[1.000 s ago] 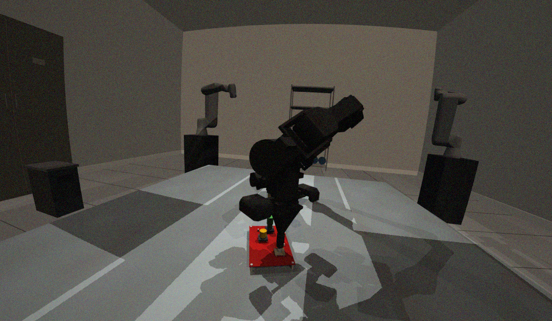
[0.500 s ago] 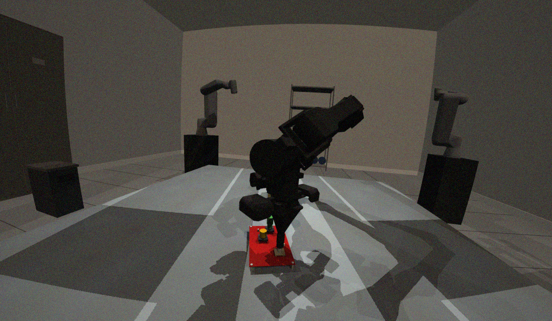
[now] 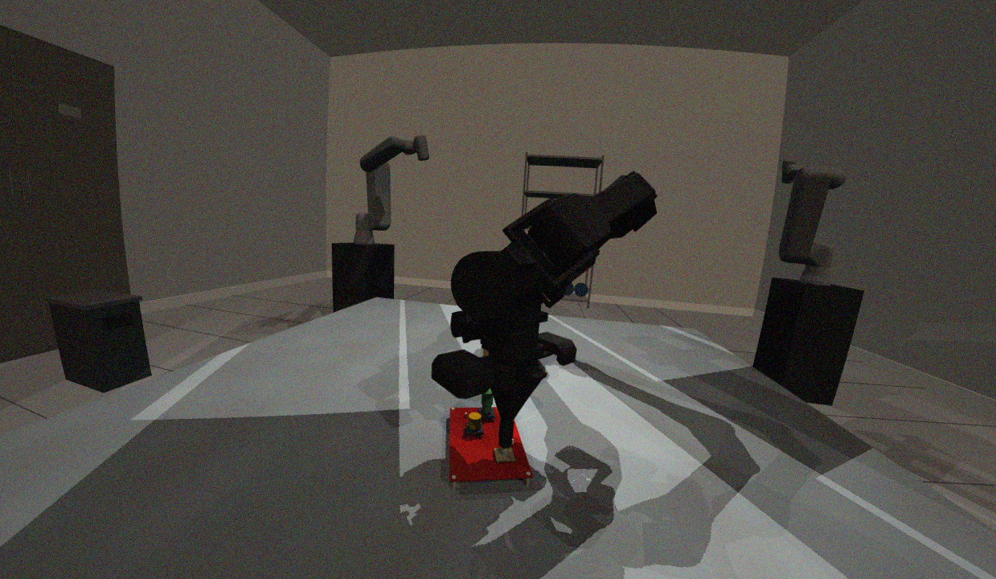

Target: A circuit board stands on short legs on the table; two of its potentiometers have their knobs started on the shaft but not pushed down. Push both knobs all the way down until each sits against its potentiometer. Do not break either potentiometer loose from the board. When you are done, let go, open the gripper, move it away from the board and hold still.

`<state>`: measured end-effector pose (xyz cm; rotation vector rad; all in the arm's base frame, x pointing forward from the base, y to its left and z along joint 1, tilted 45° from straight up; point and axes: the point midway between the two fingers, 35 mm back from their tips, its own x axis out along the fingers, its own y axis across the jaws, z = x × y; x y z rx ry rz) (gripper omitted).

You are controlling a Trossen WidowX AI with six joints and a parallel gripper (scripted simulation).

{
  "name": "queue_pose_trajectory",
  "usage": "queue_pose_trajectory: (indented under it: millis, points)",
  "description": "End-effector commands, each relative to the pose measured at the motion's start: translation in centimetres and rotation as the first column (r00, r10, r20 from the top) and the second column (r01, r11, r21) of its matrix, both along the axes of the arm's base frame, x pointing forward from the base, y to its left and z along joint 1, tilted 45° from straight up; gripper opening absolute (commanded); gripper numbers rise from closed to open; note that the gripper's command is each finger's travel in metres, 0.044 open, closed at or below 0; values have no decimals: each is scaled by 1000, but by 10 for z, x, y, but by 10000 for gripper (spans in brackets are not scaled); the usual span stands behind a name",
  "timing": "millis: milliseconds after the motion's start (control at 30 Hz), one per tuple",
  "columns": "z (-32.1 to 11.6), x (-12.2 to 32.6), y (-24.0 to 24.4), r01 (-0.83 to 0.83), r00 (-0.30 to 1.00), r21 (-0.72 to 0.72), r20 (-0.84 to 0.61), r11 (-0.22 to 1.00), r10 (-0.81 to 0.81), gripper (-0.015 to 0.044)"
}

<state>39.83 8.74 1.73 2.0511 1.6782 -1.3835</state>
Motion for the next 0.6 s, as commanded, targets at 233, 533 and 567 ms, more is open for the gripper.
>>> queue_pose_trajectory:
  millis: [233, 533, 567]
  points:
    - [-9, 0, 14, -23, 1000, 2, 1, 1000, 23, 0]
    - [-9, 0, 14, -23, 1000, 2, 1, 1000, 23, 0]
    - [-9, 0, 14, -23, 1000, 2, 1, 1000, 23, 0]
